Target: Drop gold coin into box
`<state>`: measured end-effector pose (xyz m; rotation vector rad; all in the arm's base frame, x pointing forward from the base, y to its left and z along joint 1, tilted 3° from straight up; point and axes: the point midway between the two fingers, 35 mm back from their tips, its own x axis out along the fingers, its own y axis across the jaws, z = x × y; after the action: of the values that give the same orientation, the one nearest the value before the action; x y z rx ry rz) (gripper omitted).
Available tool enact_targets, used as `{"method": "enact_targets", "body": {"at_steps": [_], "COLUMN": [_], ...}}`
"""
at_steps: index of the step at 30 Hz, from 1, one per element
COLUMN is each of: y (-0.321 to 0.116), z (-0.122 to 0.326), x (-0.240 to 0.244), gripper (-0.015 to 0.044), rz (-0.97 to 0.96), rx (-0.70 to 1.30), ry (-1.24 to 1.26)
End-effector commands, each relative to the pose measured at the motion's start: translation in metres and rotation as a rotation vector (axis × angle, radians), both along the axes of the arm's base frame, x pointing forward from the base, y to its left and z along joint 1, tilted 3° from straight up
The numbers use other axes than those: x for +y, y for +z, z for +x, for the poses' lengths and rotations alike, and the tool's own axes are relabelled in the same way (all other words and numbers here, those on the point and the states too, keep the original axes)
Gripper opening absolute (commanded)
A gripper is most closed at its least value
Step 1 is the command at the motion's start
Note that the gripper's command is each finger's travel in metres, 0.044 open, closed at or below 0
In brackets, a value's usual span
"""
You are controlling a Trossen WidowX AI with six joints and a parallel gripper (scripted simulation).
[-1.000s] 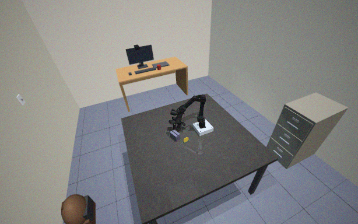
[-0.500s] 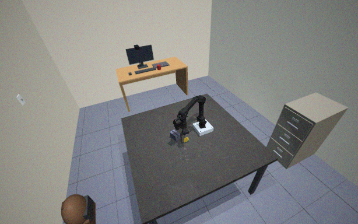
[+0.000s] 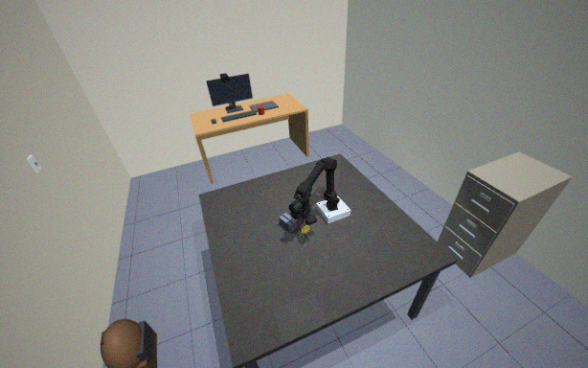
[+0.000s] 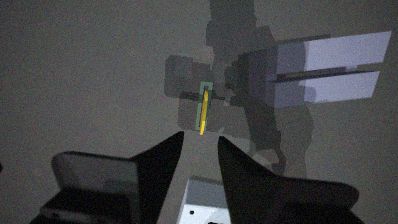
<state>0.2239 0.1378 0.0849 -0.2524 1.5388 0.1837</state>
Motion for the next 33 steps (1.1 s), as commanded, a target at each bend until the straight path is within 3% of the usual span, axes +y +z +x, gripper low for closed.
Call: {"method": "enact_targets", "body": {"at_steps": [1, 33], "y": [-0.007, -0.062], "z": [0.000, 0.005], "x": [-0.001, -0.003], "gripper": [0.0161, 0.0161], "rz": [-0.006, -0.006], "rx": [-0.003, -0.003], "ry": [0.005, 0.006]}}
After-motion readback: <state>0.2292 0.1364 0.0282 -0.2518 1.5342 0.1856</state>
